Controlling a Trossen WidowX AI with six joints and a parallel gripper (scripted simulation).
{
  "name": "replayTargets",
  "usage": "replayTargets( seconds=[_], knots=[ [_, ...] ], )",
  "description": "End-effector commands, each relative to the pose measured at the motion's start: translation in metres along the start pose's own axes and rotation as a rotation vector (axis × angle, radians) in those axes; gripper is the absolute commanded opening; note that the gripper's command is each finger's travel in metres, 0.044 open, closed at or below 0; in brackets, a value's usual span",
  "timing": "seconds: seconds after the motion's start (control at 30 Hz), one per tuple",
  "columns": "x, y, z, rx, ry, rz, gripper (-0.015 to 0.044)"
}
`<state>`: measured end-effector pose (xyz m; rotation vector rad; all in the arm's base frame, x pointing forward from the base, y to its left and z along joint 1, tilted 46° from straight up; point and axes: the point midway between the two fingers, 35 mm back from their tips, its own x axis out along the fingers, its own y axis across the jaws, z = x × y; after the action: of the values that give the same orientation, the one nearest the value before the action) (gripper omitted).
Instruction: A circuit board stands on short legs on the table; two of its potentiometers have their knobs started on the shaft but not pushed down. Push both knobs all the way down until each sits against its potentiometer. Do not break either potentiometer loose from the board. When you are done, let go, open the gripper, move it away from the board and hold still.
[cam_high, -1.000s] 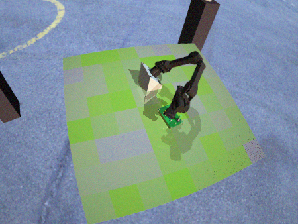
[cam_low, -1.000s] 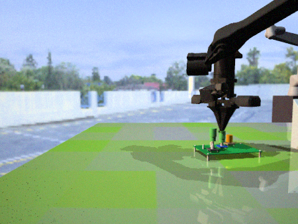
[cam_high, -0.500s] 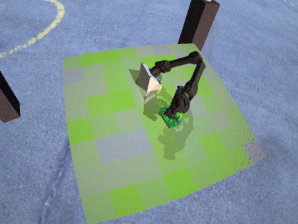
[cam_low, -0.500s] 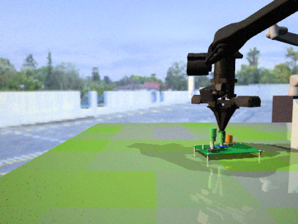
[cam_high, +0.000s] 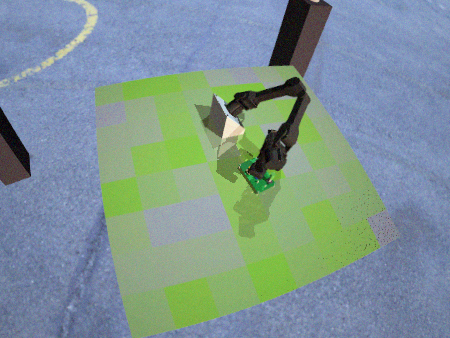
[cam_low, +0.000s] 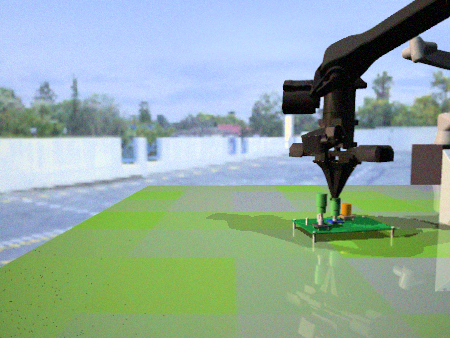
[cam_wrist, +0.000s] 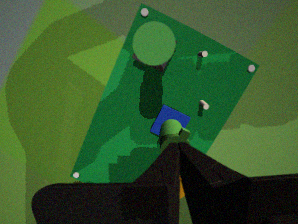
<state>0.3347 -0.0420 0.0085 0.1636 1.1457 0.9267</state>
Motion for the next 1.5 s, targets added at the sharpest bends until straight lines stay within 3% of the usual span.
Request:
replayTargets(
  seconds=[0.0,1.47],
  knots=[
    [0.0101,0.0014,0.0017,-0.014,0.005,0.01,0.0],
    [0.0143,0.0015,0.0017,-0.014,0.005,0.01,0.0]
  ],
)
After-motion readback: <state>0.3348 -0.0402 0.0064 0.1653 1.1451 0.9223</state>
